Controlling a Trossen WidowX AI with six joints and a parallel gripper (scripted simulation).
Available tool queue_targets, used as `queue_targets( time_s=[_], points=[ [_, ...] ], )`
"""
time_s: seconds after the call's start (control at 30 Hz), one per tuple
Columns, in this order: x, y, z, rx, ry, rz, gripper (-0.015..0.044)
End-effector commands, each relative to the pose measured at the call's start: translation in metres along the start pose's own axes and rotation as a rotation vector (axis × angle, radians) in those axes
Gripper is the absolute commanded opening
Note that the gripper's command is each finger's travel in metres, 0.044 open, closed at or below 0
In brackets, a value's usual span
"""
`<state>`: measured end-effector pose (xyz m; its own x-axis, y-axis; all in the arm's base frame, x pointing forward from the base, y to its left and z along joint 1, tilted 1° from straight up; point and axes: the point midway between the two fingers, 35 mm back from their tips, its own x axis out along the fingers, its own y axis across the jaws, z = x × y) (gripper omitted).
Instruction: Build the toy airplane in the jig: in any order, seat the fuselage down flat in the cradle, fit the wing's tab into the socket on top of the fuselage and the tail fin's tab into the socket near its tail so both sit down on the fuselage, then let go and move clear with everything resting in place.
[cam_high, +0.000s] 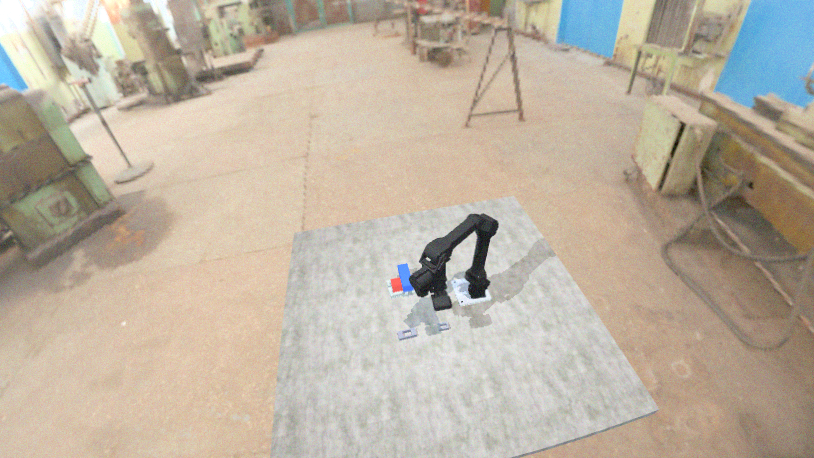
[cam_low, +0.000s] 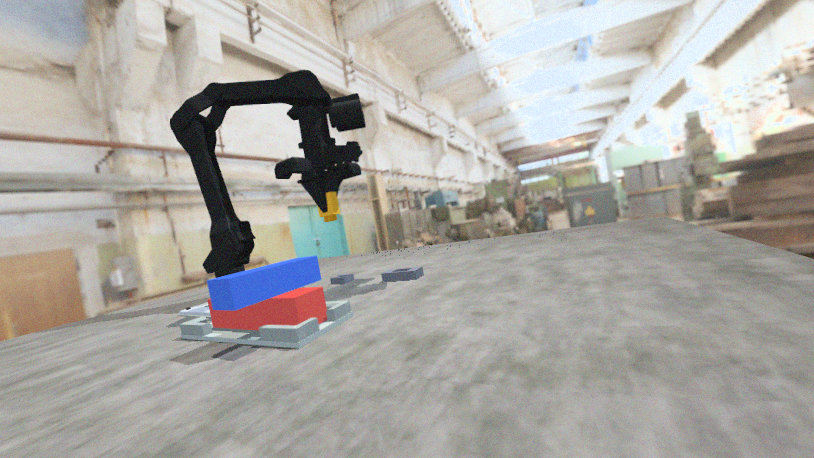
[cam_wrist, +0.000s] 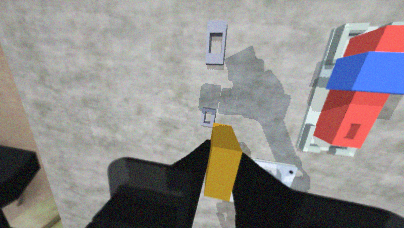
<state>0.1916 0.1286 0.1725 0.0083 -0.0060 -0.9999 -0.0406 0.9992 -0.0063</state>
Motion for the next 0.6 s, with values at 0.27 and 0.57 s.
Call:
queue_targets(
  time_s=[0.27, 0.57],
  points=[
    [0.008, -0.032, 0.017, -0.01, 0.0, -0.003, 0.0],
    [0.013, -0.06, 0.027, 0.013, -0.009, -0.013, 0.0]
  ],
)
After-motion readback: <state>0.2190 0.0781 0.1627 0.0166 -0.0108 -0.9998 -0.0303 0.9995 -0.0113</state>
